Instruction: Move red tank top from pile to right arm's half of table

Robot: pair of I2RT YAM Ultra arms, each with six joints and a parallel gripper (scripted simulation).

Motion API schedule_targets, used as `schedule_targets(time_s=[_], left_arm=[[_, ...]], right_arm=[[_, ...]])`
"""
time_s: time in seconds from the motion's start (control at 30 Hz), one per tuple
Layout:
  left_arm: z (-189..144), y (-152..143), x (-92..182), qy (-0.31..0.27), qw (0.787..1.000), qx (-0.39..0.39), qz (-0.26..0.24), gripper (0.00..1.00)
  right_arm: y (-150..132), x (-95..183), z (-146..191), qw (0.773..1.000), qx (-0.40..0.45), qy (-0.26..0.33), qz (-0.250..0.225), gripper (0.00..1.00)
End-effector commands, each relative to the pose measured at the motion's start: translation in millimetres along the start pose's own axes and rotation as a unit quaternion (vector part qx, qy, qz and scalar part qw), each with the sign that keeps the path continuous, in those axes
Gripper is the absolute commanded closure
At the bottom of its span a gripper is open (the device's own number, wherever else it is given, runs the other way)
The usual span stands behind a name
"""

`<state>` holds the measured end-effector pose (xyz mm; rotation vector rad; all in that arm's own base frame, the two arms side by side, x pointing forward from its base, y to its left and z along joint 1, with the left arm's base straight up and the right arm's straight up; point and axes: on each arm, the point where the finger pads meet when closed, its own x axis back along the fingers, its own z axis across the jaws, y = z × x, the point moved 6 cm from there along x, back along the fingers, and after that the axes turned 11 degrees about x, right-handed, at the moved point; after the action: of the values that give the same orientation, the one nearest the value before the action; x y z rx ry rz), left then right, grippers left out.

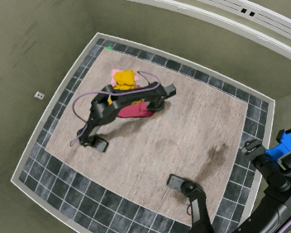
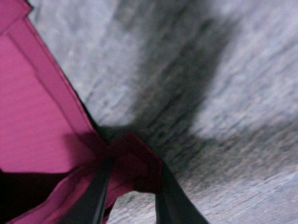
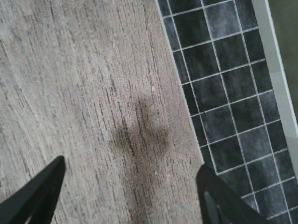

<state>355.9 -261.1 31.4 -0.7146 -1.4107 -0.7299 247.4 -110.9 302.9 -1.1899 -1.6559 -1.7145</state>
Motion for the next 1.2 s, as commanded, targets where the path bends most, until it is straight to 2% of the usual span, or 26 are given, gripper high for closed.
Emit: schedule_targets(time_s=[0.0, 0.27, 0.3, 1.17], left_arm=[[2.7, -5.6, -37.7, 0.022, 1.000, 0.001, 0.013, 0.67], [2.7, -5.6, -37.7, 0.022, 1.000, 0.001, 0.013, 0.67], [2.7, -5.6, -37.7, 0.022, 1.000, 0.001, 0.013, 0.86], [1.9, -8.2, -37.6, 0.022, 1.000, -0.003, 0.013, 0.86]], right_arm=[[15.8, 20.7, -2.4, 0.999, 0.003, -0.007, -0.049, 0.08], [15.8, 20.7, -2.4, 0.999, 0.003, -0.007, -0.049, 0.08], [15.8, 20.7, -2.4, 0.999, 0.003, -0.007, -0.049, 0.08], [15.8, 20.7, -2.4, 0.999, 0.003, -0.007, -0.049, 0.08]])
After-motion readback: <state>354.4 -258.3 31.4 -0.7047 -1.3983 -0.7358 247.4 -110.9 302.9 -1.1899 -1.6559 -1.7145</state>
